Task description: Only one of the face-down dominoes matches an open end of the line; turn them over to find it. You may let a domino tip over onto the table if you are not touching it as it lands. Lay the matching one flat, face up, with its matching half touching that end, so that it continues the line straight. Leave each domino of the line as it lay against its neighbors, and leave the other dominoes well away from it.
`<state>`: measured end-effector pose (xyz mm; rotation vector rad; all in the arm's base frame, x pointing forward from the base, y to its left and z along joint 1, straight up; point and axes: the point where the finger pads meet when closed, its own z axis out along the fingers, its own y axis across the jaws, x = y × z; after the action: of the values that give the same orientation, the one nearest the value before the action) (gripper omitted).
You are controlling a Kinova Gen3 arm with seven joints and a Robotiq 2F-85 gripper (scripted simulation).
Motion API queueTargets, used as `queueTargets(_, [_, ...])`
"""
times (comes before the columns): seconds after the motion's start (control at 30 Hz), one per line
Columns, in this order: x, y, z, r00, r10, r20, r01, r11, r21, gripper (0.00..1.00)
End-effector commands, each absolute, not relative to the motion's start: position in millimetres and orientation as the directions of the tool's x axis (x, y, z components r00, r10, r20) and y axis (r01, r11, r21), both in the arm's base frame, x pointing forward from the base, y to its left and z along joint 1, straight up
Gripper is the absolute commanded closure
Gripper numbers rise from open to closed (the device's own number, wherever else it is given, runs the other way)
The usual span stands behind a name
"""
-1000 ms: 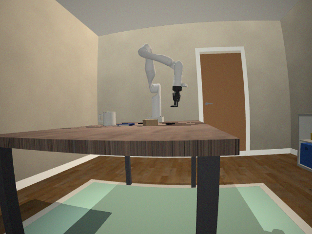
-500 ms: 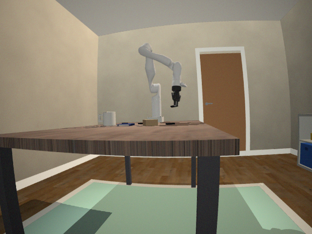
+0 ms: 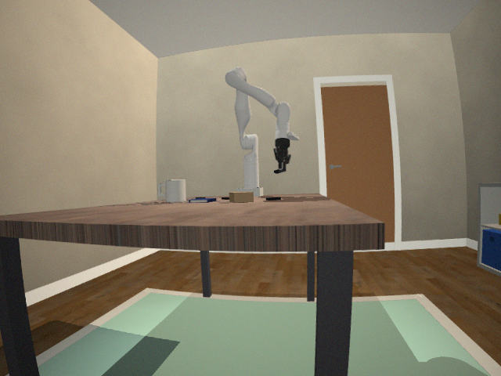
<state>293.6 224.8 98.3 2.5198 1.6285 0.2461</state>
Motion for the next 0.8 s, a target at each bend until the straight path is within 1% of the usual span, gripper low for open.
queueTargets(0.0, [293.4,224.7,98.5,0.438,0.892,0.109,0.862,-0.451,0.233,0.69])
queueTargets(0.77, [290.6,223.0,97.4,0.553,0.78,0.293,0.706,-0.625,0.334,0.69])
